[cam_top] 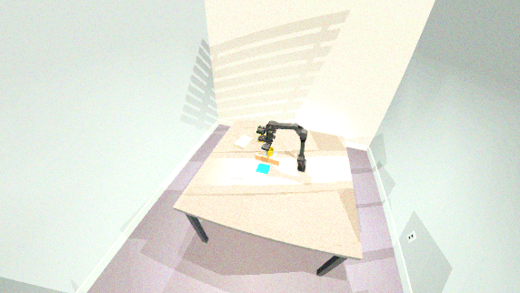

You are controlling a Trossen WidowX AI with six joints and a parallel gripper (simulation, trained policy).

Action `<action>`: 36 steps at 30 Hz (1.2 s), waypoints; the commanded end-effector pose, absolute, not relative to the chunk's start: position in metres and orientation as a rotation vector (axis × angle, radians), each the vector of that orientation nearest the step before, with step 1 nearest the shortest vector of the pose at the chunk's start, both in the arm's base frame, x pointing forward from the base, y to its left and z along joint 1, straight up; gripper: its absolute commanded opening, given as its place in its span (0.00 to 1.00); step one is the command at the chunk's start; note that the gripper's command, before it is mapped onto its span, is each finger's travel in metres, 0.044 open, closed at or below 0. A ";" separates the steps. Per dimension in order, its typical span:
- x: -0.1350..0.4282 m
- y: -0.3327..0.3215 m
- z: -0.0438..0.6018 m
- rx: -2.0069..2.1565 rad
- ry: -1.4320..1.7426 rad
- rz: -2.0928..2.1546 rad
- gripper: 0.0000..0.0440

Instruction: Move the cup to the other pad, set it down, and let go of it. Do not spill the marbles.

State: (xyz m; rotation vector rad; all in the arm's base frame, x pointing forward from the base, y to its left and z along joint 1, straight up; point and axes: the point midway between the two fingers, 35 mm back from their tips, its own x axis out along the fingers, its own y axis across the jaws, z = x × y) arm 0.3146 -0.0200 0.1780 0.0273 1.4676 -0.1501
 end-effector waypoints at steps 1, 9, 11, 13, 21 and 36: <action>0.314 -0.027 0.172 0.012 1.499 -0.152 0.29; 0.312 -0.044 0.153 -0.010 1.551 -0.149 0.33; 0.311 -0.048 0.148 -0.015 1.562 -0.147 0.34; 0.310 -0.051 0.142 -0.021 1.573 -0.144 0.35; 0.308 -0.065 0.117 -0.043 1.612 -0.122 0.38; 0.302 -0.077 0.063 -0.122 1.663 0.002 0.36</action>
